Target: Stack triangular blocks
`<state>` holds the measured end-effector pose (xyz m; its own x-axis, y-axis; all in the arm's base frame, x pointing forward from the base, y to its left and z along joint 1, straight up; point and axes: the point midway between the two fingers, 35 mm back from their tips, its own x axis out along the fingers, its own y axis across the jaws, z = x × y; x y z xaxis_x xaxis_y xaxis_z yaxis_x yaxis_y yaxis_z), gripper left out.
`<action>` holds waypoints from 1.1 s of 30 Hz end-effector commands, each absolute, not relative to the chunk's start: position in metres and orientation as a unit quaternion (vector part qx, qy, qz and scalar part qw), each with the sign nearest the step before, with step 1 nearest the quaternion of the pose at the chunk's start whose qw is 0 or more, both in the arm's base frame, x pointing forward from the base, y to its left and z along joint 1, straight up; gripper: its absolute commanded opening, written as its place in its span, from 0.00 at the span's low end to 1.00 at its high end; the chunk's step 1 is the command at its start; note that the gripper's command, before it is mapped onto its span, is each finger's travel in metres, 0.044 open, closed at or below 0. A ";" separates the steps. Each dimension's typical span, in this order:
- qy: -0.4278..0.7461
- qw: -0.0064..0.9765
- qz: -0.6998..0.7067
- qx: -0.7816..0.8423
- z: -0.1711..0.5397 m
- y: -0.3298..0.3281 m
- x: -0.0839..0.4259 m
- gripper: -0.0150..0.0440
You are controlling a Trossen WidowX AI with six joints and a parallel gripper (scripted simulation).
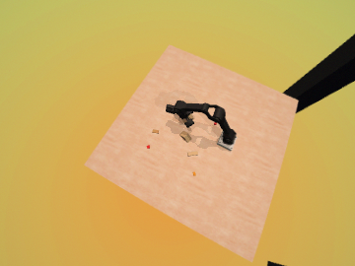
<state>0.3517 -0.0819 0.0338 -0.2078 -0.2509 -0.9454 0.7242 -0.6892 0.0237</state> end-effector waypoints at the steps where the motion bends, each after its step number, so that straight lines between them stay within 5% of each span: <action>1: 0.220 0.329 -0.746 0.536 0.028 -0.084 0.348 1.00; 14: 0.220 0.329 -0.746 0.536 0.010 -0.086 0.340 1.00; 23: 0.220 0.329 -0.746 0.536 0.010 -0.086 0.340 0.60; 30: 0.220 0.329 -0.746 0.536 0.010 -0.086 0.340 0.52; 33: 0.220 0.329 -0.746 0.536 0.010 -0.086 0.340 0.39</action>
<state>0.3401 -0.0860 0.0103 -0.2118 -0.2524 -0.9442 0.7246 -0.6888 0.0217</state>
